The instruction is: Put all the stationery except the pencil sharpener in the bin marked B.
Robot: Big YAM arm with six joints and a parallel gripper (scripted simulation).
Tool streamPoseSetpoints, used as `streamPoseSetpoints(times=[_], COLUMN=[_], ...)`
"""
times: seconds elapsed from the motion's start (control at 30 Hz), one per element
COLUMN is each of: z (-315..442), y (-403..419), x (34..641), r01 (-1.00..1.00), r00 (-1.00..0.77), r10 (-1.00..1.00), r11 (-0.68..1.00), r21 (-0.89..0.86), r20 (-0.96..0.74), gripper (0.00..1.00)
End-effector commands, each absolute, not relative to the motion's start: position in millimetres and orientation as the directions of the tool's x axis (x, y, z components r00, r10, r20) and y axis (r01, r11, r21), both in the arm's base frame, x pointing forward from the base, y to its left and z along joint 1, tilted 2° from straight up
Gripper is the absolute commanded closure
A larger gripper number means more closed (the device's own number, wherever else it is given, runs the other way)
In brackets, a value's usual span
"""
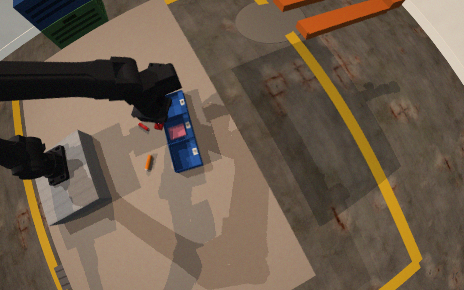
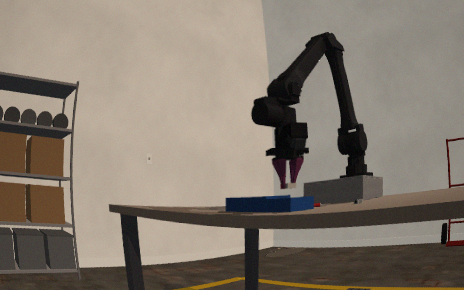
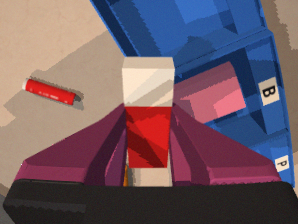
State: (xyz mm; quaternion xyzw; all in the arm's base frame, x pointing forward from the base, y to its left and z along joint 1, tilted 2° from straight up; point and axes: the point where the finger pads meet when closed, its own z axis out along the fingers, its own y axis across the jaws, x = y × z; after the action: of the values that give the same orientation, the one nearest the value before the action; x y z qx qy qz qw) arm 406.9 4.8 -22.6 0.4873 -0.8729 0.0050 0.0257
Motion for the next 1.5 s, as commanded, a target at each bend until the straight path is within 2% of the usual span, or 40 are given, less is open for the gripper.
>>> streamPoseSetpoints(times=[0.0,0.23,0.27,0.5,0.53,0.57,0.8,0.87,1.37,1.47], z=[-8.2,1.9,-5.6,-6.3,8.8,5.3,-4.2,-13.8,-4.6,-25.8], y=[-14.8,-41.8,-39.7,-31.8,-36.5,-37.4,-38.5,-36.5,-39.2,-37.9], x=[446.8,467.2,444.6,443.2,467.8,467.8,463.5,441.0,445.1,438.8], r01=[-0.922,-0.957,-0.971,-0.996,-0.995,-0.996,-0.997,-0.998,-0.997,-0.998], r00=[-0.388,-0.291,-0.239,-0.085,-0.083,-0.068,-0.068,-0.066,-0.068,-0.065], r10=[-0.921,-0.956,-0.970,-0.996,-0.996,-0.997,-0.997,-0.998,-0.997,-0.998], r11=[0.387,0.290,0.239,0.084,0.082,0.067,0.068,0.066,0.068,0.066], r21=[-0.011,-0.015,-0.007,-0.018,-0.062,-0.067,-0.030,0.004,-0.024,0.013], r20=[0.027,0.036,0.035,0.021,0.020,0.018,0.018,0.019,0.020,0.019], gripper=[0.82,0.82,0.82,0.82,0.82,0.82,0.82,0.82,0.82,0.82])
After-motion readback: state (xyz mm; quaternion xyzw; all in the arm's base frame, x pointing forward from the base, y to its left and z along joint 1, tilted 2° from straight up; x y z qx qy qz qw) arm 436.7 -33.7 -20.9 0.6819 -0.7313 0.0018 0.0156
